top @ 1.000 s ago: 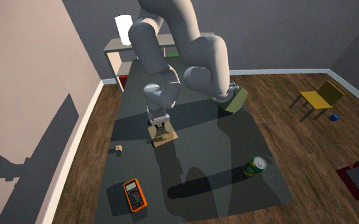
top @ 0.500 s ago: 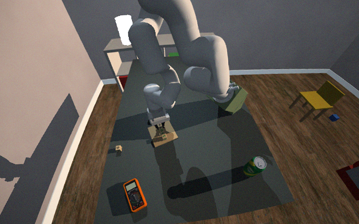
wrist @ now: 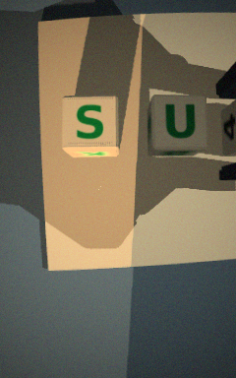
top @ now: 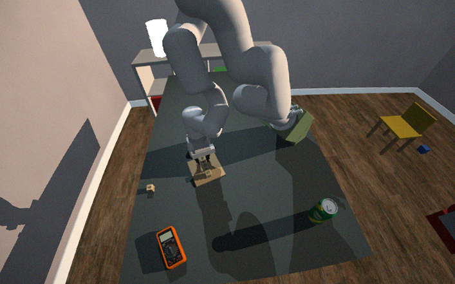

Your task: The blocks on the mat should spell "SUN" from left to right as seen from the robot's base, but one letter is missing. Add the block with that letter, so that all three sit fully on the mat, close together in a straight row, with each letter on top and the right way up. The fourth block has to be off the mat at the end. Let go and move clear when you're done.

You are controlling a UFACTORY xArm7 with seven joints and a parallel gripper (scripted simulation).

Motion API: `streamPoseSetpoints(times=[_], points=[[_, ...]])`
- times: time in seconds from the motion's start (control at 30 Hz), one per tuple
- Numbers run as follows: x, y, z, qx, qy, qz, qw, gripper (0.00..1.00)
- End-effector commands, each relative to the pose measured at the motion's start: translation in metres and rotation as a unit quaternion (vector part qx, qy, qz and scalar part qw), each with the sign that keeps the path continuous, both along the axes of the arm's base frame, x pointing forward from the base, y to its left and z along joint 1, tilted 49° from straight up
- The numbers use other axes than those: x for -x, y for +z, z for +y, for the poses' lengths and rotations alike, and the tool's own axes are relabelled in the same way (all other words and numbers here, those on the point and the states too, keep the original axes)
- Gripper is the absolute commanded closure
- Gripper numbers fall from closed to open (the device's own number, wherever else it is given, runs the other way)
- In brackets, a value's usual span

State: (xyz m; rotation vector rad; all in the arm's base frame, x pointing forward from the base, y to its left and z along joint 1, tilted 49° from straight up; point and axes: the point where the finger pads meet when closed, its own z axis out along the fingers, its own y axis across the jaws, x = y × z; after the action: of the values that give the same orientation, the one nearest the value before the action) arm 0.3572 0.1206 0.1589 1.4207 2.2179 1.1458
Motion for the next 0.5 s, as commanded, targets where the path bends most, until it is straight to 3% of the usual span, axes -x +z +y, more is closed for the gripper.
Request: streamPoseSetpoints(times=[0.0, 0.47], points=[[0.0, 0.0, 0.0, 0.0, 0.0, -0.001, 1.0, 0.57], [0.009, 0.011, -0.008, 0.0, 0.0, 0.0, 1.0, 0.57]])
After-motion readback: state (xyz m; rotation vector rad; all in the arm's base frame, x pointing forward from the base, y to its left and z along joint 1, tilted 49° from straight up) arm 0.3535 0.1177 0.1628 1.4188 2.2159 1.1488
